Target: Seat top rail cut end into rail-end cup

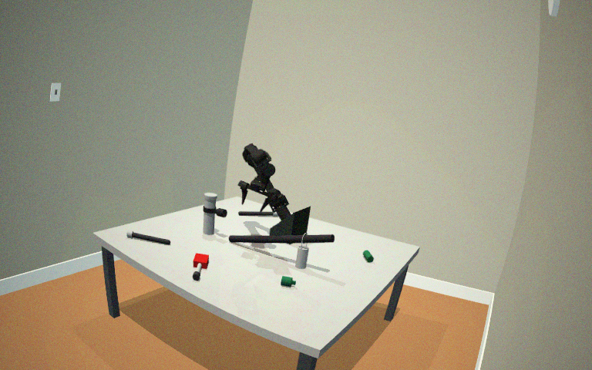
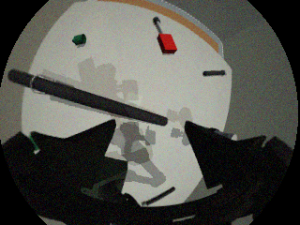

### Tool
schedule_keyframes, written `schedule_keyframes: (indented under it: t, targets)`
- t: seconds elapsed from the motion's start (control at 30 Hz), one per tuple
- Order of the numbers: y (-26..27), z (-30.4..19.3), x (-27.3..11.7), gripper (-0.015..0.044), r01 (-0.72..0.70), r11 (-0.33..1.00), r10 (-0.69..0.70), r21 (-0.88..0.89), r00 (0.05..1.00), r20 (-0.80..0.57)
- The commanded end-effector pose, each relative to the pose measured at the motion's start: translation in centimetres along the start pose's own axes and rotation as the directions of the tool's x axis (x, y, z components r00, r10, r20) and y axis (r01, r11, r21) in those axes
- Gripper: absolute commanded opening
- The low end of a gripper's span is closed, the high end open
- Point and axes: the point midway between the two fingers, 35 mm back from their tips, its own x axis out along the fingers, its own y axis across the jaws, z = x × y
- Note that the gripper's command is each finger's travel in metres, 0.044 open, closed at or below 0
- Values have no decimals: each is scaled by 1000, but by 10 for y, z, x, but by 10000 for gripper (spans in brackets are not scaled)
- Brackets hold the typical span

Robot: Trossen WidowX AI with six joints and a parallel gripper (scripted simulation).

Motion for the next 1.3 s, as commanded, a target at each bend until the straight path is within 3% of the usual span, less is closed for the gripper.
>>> schedule_keyframes:
  t: [0.0,0.1,0.33,1.0,1.27]
  targets:
    - [11,5,32,440,-184,789,102,-586,980,-170]
    - [16,5,46,440,-278,583,146,-763,960,-239]
    - [22,5,63,440,-361,297,196,-884,929,-314]
    - [22,5,63,440,-361,287,196,-887,929,-314]
    - [29,-7,96,440,-361,288,195,-887,929,-314]
